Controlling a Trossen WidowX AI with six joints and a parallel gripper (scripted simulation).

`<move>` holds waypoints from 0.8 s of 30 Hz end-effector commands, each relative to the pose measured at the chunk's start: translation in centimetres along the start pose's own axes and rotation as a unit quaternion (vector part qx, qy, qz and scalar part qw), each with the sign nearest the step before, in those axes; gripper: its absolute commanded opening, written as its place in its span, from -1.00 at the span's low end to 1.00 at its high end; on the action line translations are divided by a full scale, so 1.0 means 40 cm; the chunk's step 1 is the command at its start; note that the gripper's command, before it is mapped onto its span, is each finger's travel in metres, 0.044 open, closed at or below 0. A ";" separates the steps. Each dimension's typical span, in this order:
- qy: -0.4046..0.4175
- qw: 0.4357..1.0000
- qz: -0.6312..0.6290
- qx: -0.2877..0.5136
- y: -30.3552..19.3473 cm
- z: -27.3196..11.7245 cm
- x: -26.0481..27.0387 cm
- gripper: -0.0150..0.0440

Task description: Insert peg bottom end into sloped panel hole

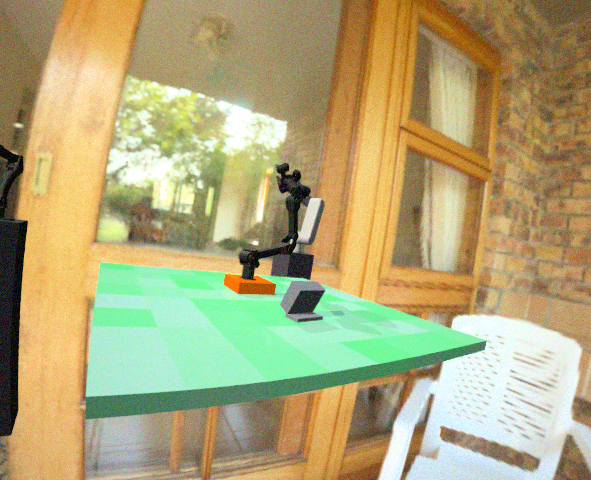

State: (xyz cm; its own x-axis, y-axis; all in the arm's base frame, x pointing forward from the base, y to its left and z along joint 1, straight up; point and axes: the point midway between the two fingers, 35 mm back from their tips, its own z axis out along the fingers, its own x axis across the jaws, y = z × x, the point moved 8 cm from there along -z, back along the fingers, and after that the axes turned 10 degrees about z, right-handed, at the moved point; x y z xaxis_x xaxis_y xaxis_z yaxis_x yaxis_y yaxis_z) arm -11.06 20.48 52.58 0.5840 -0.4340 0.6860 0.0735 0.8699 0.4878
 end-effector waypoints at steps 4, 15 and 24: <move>0.012 1.000 -0.001 0.008 -0.016 0.012 0.013 1.00; 0.109 0.993 0.003 0.035 -0.097 0.067 0.097 1.00; 0.201 0.973 -0.003 0.109 -0.224 0.095 0.218 1.00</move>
State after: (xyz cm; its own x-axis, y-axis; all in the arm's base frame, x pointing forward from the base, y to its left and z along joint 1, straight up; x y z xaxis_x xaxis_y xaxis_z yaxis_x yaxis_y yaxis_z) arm -10.74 11.08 55.71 0.8129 -0.3094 0.4935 -0.0415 0.8143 0.5790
